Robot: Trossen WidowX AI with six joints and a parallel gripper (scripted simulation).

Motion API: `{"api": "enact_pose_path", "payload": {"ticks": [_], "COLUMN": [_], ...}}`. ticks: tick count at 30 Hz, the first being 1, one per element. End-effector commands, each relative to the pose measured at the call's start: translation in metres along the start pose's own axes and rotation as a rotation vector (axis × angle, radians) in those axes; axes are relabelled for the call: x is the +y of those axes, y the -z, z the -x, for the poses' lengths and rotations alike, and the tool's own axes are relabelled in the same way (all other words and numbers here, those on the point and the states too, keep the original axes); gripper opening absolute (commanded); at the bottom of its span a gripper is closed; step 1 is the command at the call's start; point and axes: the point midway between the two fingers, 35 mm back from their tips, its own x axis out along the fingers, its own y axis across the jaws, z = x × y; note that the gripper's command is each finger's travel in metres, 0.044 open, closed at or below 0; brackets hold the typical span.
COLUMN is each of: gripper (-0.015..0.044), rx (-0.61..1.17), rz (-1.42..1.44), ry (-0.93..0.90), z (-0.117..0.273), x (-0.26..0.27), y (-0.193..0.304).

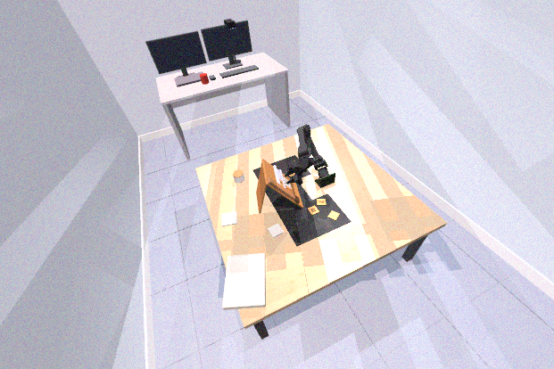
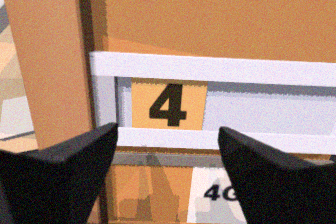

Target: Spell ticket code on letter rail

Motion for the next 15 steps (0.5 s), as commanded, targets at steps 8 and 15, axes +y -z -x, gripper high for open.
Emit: {"api": "enact_pose_path", "payload": {"ticks": [8,15], "gripper": [0.0295,0.0269], "rx": [-0.003,0.000], "rz": [-0.006,-0.001], "ry": [0.001,-0.001], "z": [0.0063,0.0077], "x": [0.0006,0.0003], "y": [-0.0032,-0.0035]}}
